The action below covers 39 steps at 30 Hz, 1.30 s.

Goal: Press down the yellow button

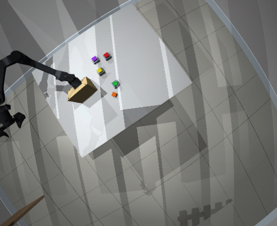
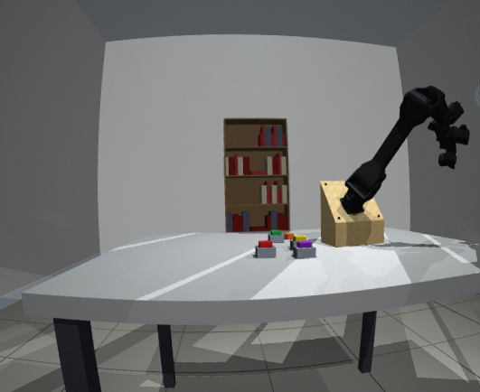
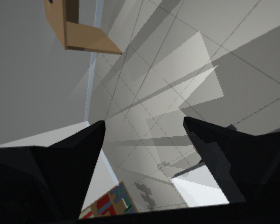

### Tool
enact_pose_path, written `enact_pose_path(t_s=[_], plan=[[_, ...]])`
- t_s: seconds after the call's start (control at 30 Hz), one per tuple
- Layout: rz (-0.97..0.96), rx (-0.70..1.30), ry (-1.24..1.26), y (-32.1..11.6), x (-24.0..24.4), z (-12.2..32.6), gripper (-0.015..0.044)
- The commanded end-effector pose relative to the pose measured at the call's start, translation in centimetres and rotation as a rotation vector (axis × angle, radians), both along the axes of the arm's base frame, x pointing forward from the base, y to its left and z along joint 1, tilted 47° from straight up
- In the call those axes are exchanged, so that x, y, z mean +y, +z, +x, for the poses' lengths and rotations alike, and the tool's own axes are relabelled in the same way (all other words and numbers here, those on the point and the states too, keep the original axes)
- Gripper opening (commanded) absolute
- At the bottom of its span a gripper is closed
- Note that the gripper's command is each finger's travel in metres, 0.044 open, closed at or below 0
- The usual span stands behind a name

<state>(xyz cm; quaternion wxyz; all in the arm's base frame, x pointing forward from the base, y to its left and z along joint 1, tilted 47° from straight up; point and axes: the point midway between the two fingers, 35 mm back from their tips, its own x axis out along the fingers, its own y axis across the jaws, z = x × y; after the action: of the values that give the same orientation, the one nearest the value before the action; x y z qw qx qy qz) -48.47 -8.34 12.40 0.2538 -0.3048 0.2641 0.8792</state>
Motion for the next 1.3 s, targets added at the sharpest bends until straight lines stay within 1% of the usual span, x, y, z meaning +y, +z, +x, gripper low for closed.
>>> enact_pose_path(t_s=[0.0, 0.1, 0.2, 0.3, 0.5, 0.7, 0.87, 1.0, 1.13, 1.27], plan=[[0.001, -0.003, 0.007, 0.0, -0.2, 0.1, 0.0400], [0.024, -0.044, 0.109, -0.5, -3.2, 1.5, 0.0400], [0.071, -0.117, 0.303, -1.5, -8.3, 4.6, 0.0400], [0.107, -0.182, 0.465, -2.5, -12.0, 7.4, 0.0400], [0.193, -0.328, 0.841, -4.8, -18.9, 15.1, 0.0400], [0.287, -0.459, 1.214, -6.8, -23.4, 23.9, 0.0400], [0.373, -0.565, 1.535, -8.2, -25.2, 32.1, 0.0400], [0.447, -0.650, 1.797, -9.1, -25.2, 38.7, 0.0400], [0.524, -0.736, 2.064, -9.8, -23.9, 45.3, 0.0400], [0.603, -0.828, 2.335, -10.2, -21.4, 51.5, 0.0400]])
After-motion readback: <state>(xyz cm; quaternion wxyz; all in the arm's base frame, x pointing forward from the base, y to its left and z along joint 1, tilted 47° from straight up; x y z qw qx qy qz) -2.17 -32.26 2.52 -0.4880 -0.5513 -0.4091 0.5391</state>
